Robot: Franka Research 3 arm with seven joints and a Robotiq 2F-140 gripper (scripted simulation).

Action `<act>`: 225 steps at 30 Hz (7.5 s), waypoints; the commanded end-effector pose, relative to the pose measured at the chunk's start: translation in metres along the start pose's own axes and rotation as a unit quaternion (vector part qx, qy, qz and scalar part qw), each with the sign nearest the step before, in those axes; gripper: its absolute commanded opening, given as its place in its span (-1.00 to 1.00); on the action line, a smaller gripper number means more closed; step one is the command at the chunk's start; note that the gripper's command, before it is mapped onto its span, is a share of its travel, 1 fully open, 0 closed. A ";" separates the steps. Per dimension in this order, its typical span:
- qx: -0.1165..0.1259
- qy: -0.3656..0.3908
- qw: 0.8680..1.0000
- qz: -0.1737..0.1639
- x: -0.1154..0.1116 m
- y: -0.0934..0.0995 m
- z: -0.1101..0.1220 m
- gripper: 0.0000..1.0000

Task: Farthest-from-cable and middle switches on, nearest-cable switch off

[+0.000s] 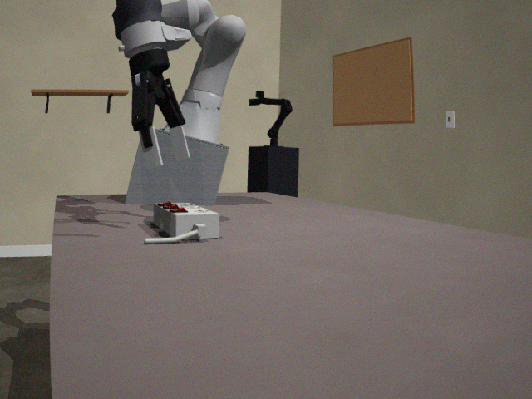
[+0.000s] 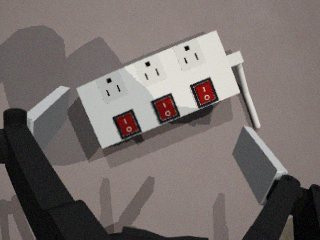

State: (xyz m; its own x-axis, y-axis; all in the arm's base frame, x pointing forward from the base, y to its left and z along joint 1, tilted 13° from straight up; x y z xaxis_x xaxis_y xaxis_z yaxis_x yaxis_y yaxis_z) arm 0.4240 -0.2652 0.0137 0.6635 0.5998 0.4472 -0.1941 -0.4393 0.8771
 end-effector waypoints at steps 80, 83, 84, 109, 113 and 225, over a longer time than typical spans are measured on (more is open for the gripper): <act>-0.081 -0.382 0.917 -0.085 0.037 0.038 0.006 1.00; -0.104 -0.439 0.888 -0.088 0.047 0.046 0.008 1.00; -0.105 -0.440 0.888 -0.088 0.047 0.046 0.008 1.00; -0.105 -0.440 0.888 -0.088 0.047 0.046 0.008 1.00; -0.105 -0.440 0.888 -0.088 0.047 0.046 0.008 1.00; -0.081 -0.897 -0.419 0.118 0.010 -0.003 -0.046 -1.00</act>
State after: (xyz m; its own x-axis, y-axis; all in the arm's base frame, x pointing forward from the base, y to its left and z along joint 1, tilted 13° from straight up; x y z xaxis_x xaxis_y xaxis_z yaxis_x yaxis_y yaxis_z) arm 0.3839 -0.2242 0.0217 -0.9590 -0.0792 -0.2723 -0.2634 -0.1070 0.9587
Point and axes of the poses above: the point where the finger pads meet when closed, its own y axis back along the fingers, its own z axis across the jaws, x = y × z, the point moved 9 cm from there along y, back along the fingers, and after that the axes turned 3 degrees about -y, right-handed, at the moved point
